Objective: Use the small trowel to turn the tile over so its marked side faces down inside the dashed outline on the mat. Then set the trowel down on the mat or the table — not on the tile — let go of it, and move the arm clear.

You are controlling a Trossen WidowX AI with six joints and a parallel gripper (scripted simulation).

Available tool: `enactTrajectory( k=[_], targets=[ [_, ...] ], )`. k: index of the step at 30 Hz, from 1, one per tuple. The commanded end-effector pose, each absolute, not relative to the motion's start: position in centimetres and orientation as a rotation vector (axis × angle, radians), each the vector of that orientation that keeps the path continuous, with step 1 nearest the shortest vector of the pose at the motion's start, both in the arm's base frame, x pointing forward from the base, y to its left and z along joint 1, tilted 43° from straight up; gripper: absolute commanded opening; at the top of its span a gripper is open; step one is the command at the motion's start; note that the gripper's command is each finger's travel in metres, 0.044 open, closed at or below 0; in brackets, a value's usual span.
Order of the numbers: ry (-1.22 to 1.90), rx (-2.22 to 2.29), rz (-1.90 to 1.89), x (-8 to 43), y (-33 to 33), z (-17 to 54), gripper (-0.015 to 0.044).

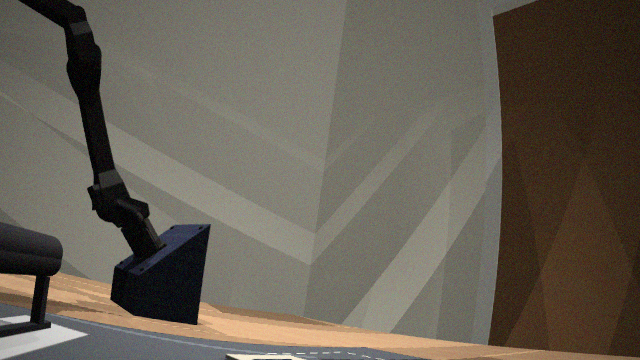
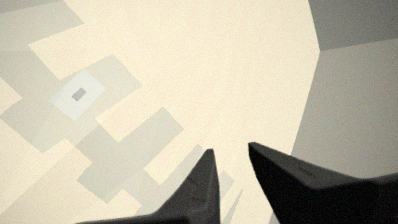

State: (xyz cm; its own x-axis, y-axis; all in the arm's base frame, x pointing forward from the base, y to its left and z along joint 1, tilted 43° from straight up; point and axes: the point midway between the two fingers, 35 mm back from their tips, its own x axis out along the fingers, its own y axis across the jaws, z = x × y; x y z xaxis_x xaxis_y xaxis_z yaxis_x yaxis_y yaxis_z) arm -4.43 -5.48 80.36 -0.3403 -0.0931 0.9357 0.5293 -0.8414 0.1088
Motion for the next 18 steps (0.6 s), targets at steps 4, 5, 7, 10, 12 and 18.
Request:
enactTrajectory(
  k=[4,5,7,10,12,18],
  targets=[
    [-0.566,-1.512,-2.222,-4.43,-5.48,80.36,0.0074],
    [-0.566,-1.512,-2.222,-4.43,-5.48,80.36,0.0048],
    [-0.566,-1.512,-2.222,-4.43,-5.48,80.36,0.0000],
    [-0.566,-1.512,-2.222,-4.43,-5.48,80.36,0.0000],
    [-0.566,-1.512,-2.222,-4.43,-5.48,80.36,0.0000],
    [-0.566,-1.512,-2.222,-4.43,-5.48,80.36,0.0000]
  ],
)
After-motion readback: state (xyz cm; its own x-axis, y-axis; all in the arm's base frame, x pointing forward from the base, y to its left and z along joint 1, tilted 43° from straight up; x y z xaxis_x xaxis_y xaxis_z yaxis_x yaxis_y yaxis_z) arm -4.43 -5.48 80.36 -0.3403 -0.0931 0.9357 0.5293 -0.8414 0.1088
